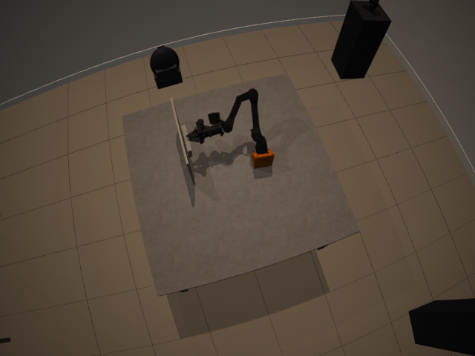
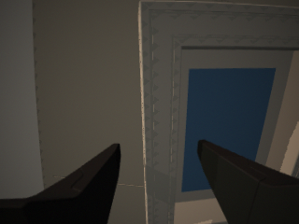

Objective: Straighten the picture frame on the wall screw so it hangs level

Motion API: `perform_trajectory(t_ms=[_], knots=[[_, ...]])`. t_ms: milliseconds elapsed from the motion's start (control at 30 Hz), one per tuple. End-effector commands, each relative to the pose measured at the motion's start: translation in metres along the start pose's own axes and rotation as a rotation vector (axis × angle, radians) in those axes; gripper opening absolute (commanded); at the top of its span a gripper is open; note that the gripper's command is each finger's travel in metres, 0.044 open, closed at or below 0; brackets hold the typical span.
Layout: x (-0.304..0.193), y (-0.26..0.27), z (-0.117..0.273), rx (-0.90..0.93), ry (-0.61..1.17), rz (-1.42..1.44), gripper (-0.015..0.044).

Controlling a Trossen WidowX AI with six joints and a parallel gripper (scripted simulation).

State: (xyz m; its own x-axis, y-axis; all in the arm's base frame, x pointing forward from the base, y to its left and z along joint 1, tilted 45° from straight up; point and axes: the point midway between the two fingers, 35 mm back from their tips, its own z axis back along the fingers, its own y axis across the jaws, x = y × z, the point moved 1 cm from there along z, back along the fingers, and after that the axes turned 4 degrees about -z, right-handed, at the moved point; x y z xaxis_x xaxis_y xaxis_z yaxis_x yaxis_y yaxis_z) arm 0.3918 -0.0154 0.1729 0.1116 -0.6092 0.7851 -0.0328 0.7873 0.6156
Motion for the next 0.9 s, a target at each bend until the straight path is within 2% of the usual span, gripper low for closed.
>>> perform_trajectory(t_ms=[0, 533, 767, 867], knots=[[0.0009, 0.0003, -0.0003, 0.000, -0.005, -0.003, 0.0260], [0.0014, 0.0003, -0.0005, 0.000, -0.005, -0.003, 0.0260], [0.0014, 0.0003, -0.0005, 0.000, -0.005, -0.003, 0.0076], [0.0014, 0.0003, -0.0005, 0.000, -0.005, -0.003, 0.0056]])
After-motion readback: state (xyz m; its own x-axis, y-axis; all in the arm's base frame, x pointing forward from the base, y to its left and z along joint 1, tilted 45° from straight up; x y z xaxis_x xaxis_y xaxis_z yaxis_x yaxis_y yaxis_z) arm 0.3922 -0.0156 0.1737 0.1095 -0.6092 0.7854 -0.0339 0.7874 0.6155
